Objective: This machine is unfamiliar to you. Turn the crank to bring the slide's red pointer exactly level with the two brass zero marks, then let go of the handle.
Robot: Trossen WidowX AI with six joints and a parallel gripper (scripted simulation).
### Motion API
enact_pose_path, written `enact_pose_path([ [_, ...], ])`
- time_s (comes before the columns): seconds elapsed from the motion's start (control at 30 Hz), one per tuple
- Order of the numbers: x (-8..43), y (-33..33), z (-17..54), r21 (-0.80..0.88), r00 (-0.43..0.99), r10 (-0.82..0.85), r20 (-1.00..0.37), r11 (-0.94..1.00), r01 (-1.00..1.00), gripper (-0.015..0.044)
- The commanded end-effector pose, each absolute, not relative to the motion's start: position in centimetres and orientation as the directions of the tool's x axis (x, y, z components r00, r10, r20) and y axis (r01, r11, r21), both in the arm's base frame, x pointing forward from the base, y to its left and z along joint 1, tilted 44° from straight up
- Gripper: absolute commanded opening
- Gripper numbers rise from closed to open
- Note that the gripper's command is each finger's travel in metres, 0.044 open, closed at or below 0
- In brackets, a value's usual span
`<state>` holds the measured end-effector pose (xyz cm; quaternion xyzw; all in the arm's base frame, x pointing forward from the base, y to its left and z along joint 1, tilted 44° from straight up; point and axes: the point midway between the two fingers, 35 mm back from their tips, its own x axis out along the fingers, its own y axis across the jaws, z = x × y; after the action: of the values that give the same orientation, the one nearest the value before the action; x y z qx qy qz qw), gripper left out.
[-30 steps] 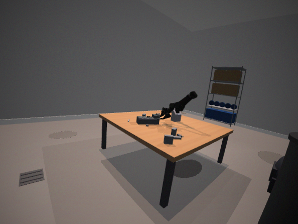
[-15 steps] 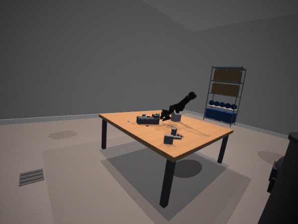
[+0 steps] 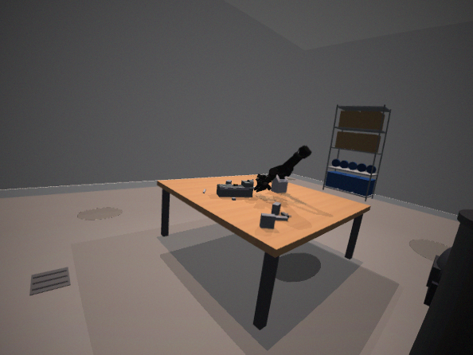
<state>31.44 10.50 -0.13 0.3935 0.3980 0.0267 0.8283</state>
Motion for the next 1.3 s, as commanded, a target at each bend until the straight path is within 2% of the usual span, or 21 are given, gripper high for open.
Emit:
enact_pose_path([
  [0.0,31.5,10.5,-0.1,0.674,0.684,0.355,-0.637,0.687,0.272,0.0099],
  [0.13,31.5,10.5,-0.1,0.674,0.684,0.355,-0.637,0.687,0.272,0.0000],
  [1.27,30.8,9.5,-2.3,0.673,0.683,0.354,-0.638,0.687,0.273,0.0000],
])
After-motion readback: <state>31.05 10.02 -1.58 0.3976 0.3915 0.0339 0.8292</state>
